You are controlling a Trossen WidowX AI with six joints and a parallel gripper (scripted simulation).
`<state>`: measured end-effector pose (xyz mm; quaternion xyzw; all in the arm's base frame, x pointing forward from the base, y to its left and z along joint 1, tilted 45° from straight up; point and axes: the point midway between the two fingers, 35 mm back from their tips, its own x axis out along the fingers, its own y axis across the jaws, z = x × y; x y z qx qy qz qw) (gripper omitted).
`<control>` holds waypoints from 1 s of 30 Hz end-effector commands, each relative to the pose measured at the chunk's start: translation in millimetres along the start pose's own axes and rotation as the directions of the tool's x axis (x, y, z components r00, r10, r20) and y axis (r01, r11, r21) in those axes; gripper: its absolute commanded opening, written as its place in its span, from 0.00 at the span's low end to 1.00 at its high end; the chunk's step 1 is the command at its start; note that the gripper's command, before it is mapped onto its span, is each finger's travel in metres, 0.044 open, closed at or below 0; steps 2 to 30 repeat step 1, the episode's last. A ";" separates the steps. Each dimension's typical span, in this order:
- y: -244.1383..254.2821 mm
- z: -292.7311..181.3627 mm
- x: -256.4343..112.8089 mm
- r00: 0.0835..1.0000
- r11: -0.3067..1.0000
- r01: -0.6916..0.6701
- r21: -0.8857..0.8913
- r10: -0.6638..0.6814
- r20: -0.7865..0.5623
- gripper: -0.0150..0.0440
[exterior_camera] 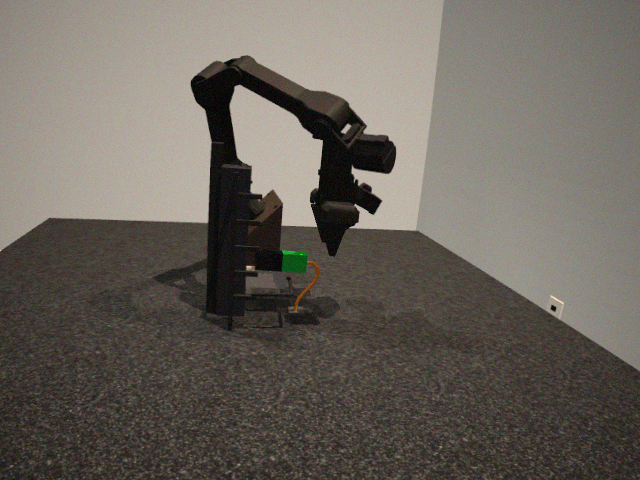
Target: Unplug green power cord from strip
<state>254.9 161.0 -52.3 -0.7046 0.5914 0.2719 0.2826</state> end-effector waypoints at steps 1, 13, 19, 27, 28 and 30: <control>0.6 0.4 -0.2 1.000 1.000 -0.004 0.005 0.004 0.002 1.00; 0.6 0.4 -0.2 1.000 1.000 -0.004 0.005 0.004 0.002 1.00; 0.6 0.4 -0.2 1.000 1.000 -0.004 0.005 0.004 0.002 1.00; 0.6 0.4 -0.2 1.000 1.000 -0.004 0.005 0.004 0.002 1.00; 0.6 0.4 -0.2 1.000 1.000 -0.004 0.005 0.004 0.002 1.00; 0.6 0.4 -0.2 1.000 1.000 -0.004 0.005 0.004 0.002 1.00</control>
